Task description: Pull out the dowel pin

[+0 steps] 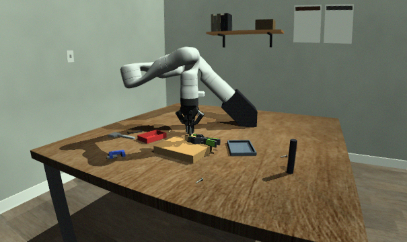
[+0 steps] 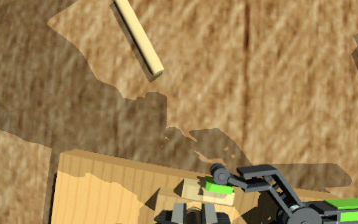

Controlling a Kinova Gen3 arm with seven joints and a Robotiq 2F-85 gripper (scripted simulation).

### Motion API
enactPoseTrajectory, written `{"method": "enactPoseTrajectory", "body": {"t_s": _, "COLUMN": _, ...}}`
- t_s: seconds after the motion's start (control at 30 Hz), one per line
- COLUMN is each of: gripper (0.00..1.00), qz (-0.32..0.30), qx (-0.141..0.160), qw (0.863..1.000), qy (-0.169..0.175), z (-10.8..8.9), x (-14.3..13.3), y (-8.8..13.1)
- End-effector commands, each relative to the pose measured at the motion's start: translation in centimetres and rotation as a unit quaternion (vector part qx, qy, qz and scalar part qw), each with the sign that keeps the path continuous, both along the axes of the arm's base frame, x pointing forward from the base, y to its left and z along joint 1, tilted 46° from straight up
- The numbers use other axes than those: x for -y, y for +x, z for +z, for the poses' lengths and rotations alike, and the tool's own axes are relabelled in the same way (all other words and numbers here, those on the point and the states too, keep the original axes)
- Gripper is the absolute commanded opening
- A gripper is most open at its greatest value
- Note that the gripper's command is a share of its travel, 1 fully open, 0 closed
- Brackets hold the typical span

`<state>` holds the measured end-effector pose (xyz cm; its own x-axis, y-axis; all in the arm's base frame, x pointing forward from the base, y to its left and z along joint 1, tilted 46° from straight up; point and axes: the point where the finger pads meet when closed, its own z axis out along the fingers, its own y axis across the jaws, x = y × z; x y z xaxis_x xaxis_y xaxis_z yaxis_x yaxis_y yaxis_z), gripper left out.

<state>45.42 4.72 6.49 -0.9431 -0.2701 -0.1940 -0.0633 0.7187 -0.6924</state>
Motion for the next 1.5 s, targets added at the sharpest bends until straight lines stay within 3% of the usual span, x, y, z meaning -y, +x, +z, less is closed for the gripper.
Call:
{"method": "enactPoseTrajectory", "body": {"t_s": 0.0, "gripper": 0.10, "qz": 0.009, "qx": -0.007, "qw": 1.000, "qy": -0.003, "z": 0.07, "x": -0.13, "y": 0.01}}
{"method": "enactPoseTrajectory", "body": {"t_s": 1.47, "gripper": 0.10, "qz": 0.117, "qx": -0.107, "qw": 0.986, "qy": -0.054, "z": 0.09, "x": -0.15, "y": 0.00}}
